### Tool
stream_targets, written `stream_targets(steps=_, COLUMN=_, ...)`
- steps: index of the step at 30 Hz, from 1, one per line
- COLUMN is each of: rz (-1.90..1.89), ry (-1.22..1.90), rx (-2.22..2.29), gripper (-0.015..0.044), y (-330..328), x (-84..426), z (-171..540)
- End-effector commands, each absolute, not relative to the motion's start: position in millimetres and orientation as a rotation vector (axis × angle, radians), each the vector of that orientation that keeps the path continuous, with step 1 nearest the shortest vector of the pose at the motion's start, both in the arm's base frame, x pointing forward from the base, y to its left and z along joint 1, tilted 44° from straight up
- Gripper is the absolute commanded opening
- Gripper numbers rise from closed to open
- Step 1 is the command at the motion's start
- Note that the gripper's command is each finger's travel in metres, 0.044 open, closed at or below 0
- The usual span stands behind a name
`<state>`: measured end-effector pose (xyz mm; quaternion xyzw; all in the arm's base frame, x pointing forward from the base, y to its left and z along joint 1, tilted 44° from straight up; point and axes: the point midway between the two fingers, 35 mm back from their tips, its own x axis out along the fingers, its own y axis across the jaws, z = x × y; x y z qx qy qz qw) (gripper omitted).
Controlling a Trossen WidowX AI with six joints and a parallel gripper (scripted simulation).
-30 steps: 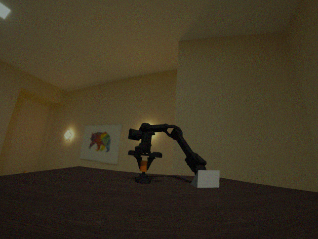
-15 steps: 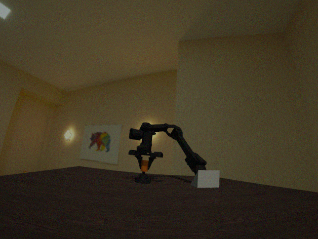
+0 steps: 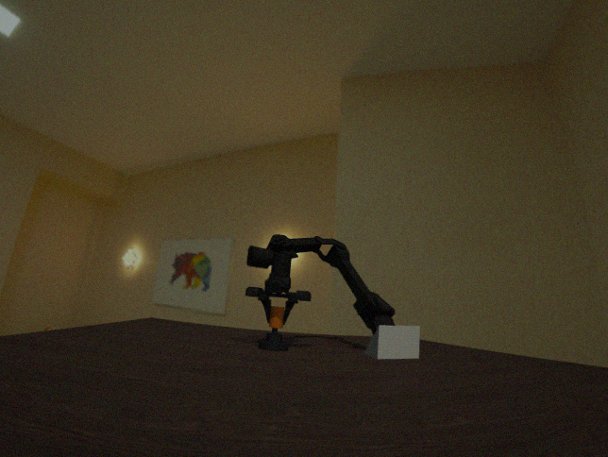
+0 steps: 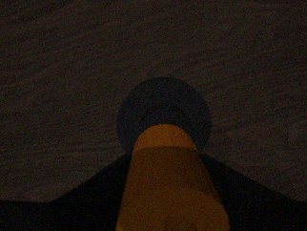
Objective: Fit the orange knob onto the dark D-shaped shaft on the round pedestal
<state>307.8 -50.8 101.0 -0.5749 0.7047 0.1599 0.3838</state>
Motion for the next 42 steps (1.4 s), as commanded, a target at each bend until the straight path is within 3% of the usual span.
stream_targets(steps=1, rz=0.41, ry=1.788, rx=-1.468, gripper=0.0, y=-50.2, x=310.1, z=103.2)
stream_targets(steps=42, rz=0.41, ry=1.788, rx=-1.468, gripper=0.0, y=-51.3, x=309.5, z=99.0)
